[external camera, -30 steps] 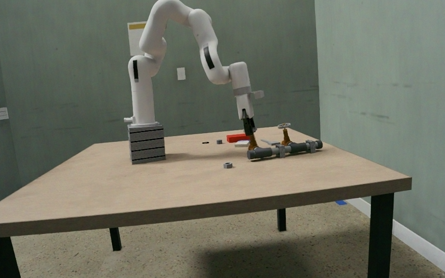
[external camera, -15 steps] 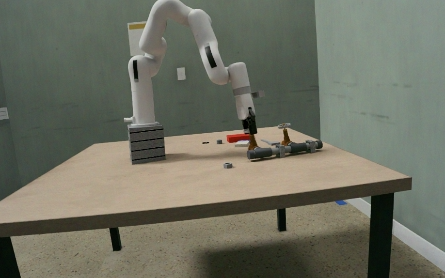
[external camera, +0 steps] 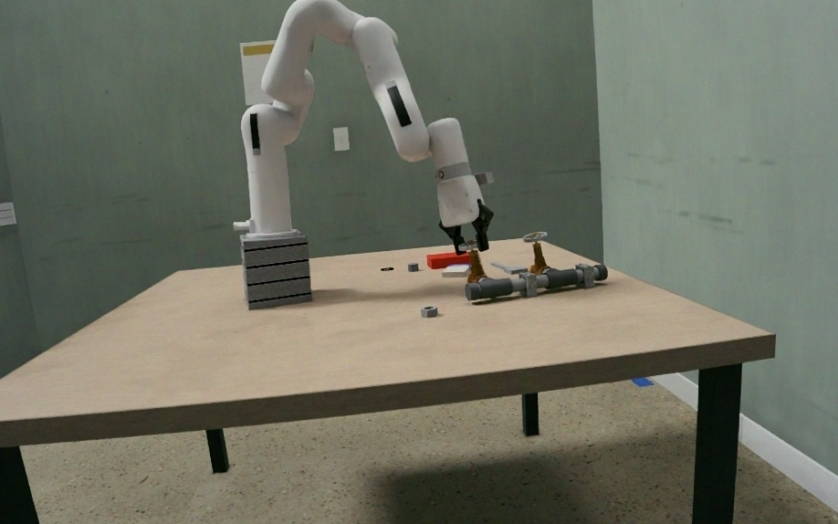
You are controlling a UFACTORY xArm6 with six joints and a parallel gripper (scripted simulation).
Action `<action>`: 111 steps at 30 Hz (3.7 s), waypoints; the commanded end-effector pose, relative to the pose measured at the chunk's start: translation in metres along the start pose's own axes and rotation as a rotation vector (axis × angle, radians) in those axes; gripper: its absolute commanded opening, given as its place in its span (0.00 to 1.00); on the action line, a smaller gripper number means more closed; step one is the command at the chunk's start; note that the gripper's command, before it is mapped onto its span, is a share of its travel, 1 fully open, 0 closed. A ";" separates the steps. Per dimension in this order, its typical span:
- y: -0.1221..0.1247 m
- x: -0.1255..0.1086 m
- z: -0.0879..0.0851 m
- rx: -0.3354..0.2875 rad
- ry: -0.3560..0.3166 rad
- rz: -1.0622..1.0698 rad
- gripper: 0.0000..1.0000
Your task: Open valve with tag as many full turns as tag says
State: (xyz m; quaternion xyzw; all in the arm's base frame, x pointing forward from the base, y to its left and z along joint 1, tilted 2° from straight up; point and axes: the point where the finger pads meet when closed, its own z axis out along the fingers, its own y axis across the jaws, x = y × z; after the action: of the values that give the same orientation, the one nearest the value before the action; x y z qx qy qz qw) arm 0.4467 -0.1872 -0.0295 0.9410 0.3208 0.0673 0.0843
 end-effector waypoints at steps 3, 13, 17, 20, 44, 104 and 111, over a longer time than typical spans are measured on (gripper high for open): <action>0.002 0.001 -0.001 0.019 0.055 -0.348 0.00; 0.002 0.001 -0.001 0.040 0.105 -0.675 0.00; 0.002 0.001 -0.001 0.056 0.127 -0.729 0.00; 0.002 0.001 -0.001 0.056 0.127 -0.729 0.00; 0.002 0.001 -0.001 0.056 0.127 -0.729 0.00; 0.002 0.001 -0.001 0.068 0.120 -0.528 1.00; 0.002 0.001 -0.001 0.081 0.110 -0.292 1.00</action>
State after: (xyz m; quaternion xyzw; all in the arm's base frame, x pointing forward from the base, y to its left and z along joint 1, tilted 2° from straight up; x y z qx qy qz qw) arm 0.4467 -0.1872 -0.0294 0.8267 0.5529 0.0941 0.0453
